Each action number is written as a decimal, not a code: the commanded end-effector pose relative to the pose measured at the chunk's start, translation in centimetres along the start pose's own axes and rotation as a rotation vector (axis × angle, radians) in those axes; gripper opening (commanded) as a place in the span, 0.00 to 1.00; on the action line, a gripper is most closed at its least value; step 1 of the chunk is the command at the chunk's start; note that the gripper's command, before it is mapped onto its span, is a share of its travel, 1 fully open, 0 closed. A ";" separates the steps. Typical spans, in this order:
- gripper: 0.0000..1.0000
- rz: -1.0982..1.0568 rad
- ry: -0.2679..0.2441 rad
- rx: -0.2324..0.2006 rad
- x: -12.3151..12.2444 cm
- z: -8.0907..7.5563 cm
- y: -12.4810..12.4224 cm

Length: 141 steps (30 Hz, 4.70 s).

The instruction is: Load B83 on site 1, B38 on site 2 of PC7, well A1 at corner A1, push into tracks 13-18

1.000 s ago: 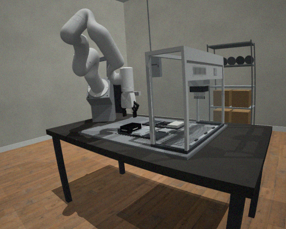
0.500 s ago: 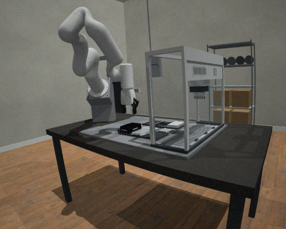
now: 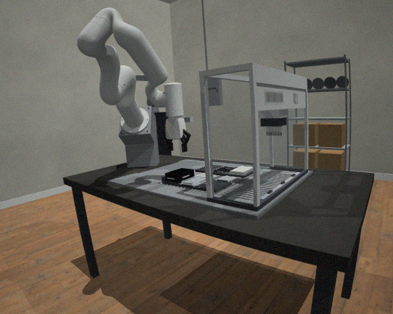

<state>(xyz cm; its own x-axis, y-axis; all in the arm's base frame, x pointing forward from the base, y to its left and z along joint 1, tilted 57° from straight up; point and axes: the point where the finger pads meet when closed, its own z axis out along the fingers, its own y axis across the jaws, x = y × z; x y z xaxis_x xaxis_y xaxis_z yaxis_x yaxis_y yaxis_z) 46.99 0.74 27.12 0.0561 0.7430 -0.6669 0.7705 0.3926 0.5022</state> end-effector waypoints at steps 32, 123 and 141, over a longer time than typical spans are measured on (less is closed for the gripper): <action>1.00 0.023 0.000 -0.001 4.4 0.9 4.5; 1.00 0.023 0.000 -0.001 10.2 11.2 10.2; 1.00 0.023 0.000 -0.001 10.2 12.7 10.2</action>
<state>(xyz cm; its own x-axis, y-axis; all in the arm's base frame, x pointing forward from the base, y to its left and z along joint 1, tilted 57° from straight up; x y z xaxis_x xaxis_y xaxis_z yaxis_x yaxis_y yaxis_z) 63.41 5.43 18.47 0.0740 0.7518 -0.6552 0.7692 0.3751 0.5174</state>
